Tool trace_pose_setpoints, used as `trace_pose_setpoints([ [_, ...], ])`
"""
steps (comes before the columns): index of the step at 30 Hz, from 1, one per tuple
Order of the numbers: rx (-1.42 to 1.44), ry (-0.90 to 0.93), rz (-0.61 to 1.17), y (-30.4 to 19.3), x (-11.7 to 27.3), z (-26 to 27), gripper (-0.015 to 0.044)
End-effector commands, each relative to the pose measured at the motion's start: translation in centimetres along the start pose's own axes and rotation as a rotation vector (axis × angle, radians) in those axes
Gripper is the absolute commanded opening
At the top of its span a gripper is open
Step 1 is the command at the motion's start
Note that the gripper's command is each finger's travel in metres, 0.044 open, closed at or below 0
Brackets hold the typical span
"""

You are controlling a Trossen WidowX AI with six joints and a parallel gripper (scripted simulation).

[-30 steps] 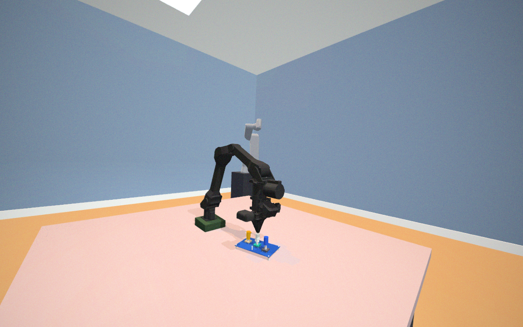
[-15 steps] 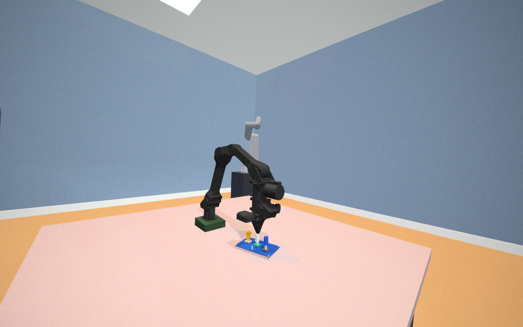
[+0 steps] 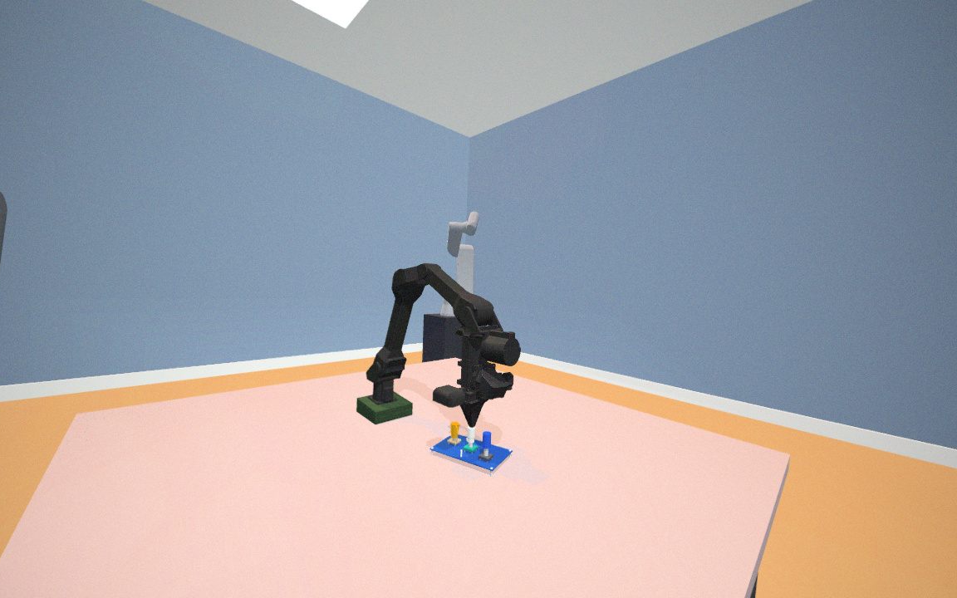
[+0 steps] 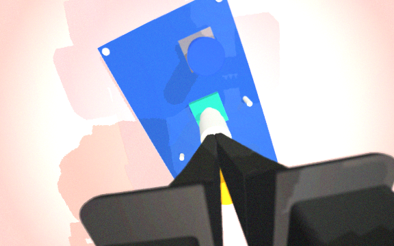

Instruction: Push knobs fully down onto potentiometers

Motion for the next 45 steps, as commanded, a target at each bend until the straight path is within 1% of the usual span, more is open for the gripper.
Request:
trace_pose_setpoints([
  [1, -0.003, -0.003, 0.001, -0.01, -0.17, -0.05, 0.0],
  [45, -0.003, -0.003, 0.001, -0.01, -0.71, -0.05, 0.0],
])
Point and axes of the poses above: the point midway between the two fingers, 35 mm back from their tips, its own x axis back along the fingers, its own z axis across the jaws, y = z × x, the point moved 7 cm from there along x, back along the fingers, and after that the axes turned 11 degrees about x, right-handed, at the moved point
